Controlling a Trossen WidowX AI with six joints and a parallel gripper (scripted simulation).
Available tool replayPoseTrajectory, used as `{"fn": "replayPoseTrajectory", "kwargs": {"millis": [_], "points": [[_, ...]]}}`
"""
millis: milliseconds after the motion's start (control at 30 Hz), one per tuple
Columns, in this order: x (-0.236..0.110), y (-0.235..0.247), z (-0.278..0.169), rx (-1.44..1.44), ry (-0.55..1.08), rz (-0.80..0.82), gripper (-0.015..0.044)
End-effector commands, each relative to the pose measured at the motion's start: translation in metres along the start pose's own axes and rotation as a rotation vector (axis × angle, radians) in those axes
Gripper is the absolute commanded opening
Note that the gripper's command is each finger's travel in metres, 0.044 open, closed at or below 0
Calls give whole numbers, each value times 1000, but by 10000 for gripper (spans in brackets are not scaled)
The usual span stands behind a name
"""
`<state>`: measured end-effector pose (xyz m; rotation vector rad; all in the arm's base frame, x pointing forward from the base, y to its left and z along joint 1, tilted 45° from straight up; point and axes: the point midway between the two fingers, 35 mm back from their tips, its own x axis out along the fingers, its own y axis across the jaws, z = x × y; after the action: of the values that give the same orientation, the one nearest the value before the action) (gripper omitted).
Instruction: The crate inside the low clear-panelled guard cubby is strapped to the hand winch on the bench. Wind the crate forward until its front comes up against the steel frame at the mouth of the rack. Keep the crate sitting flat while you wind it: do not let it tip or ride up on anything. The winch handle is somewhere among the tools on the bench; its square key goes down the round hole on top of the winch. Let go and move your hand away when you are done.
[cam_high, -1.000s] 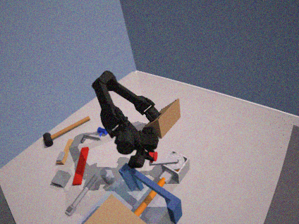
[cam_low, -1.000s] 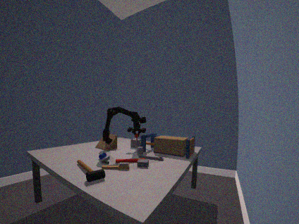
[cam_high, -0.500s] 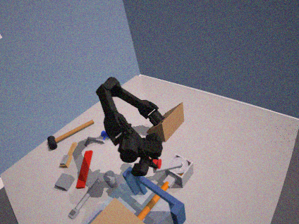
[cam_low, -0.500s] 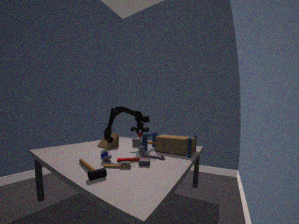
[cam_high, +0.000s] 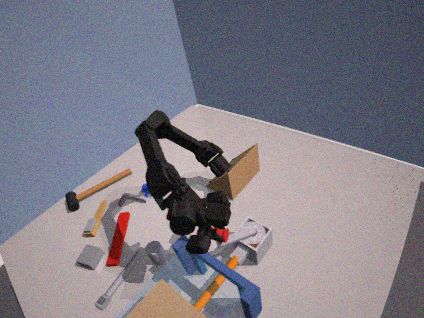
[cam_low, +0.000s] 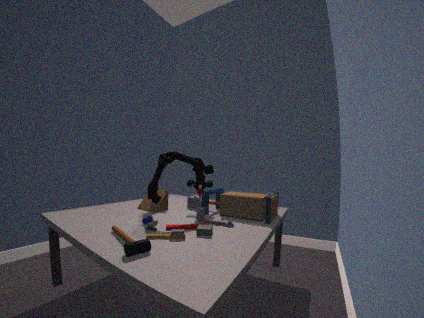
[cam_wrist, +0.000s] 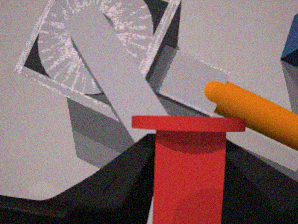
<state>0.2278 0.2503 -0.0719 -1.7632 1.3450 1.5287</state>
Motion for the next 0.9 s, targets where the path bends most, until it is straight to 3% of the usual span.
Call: {"fn": "replayPoseTrajectory", "kwargs": {"millis": [0,867], "points": [[6,-13,8,-1,-3,-23,0],[16,-31,33,-1,-5,-25,0]]}}
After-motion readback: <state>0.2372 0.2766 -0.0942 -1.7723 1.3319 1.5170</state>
